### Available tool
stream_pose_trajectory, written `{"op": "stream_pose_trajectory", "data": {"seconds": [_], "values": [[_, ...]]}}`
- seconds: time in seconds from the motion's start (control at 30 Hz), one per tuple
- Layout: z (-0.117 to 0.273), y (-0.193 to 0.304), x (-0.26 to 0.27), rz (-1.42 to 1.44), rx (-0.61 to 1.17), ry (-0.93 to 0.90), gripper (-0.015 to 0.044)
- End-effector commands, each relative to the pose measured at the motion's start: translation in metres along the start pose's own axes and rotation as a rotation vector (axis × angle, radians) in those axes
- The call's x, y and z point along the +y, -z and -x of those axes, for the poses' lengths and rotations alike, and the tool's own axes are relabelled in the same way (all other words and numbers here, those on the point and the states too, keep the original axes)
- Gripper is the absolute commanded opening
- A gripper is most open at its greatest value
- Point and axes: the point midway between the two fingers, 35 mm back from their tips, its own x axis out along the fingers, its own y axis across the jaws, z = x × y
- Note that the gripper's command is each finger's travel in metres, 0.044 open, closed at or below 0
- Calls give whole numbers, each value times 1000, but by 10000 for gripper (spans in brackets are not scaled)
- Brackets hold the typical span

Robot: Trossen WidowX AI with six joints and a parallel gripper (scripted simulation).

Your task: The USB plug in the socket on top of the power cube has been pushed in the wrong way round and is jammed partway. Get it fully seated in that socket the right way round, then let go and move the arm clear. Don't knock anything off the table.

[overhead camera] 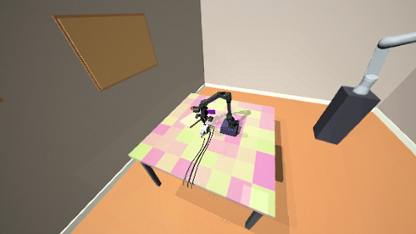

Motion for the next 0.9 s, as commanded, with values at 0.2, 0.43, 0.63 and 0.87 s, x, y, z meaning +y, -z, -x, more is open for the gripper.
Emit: {"op": "stream_pose_trajectory", "data": {"seconds": [0.2, 0.43, 0.63, 0.87], "values": [[-3, 0, 0, -3, -4, 4, 0], [-3, 0, 0, -3, -4, 4, 0], [0, 0, 1, 0, 2, -3, 95], [0, 0, 1, 0, 2, -3, 95]]}}
